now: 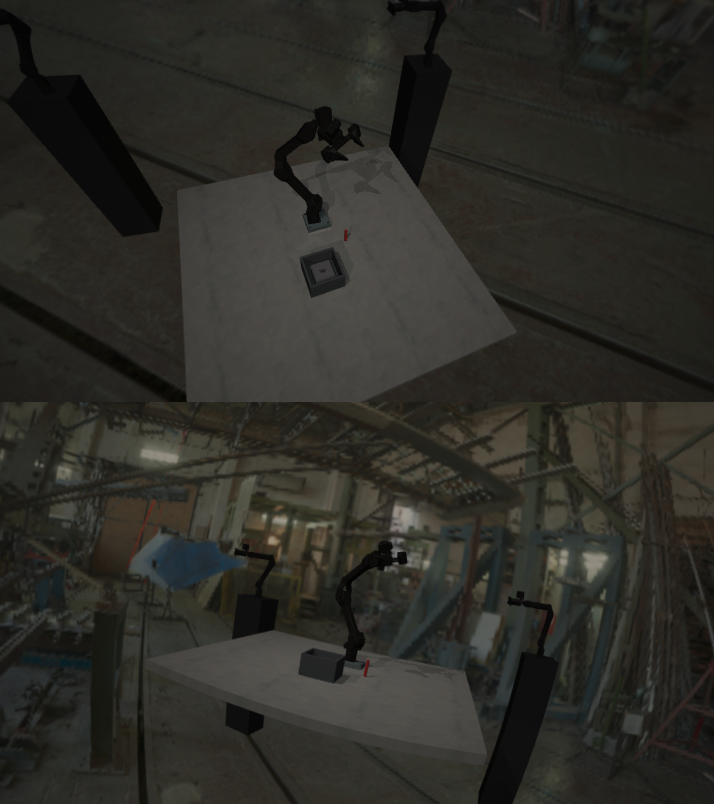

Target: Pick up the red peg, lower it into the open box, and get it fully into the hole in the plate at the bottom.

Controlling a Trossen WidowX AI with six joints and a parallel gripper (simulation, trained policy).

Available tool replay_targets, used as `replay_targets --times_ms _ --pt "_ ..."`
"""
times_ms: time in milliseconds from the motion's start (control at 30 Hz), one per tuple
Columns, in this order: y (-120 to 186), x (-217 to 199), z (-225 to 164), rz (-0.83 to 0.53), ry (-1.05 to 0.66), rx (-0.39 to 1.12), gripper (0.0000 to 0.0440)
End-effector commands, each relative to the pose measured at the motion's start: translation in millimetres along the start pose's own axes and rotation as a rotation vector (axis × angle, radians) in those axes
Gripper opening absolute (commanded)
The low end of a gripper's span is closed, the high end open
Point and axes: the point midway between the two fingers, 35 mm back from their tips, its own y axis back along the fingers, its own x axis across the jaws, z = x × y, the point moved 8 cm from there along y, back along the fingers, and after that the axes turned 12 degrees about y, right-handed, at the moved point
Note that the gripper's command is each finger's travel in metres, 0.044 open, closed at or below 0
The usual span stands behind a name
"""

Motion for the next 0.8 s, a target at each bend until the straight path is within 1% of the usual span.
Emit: replay_targets --times_ms 0,33,167,333,467,767 --pt "-1 1 -2 0.007 0.003 0.003 0.0425" --pt "-3 3 -5 0.013 0.006 0.010 0.0440" --pt "-18 9 -28 0.018 0.022 0.073 0.0440" --pt "-45 14 -78 -0.014 0.033 0.249 0.0440" --pt "-62 12 -117 -0.049 0.020 0.394 0.0440" --pt "-80 -2 -193 -0.162 -0.060 0.694 0.0440"
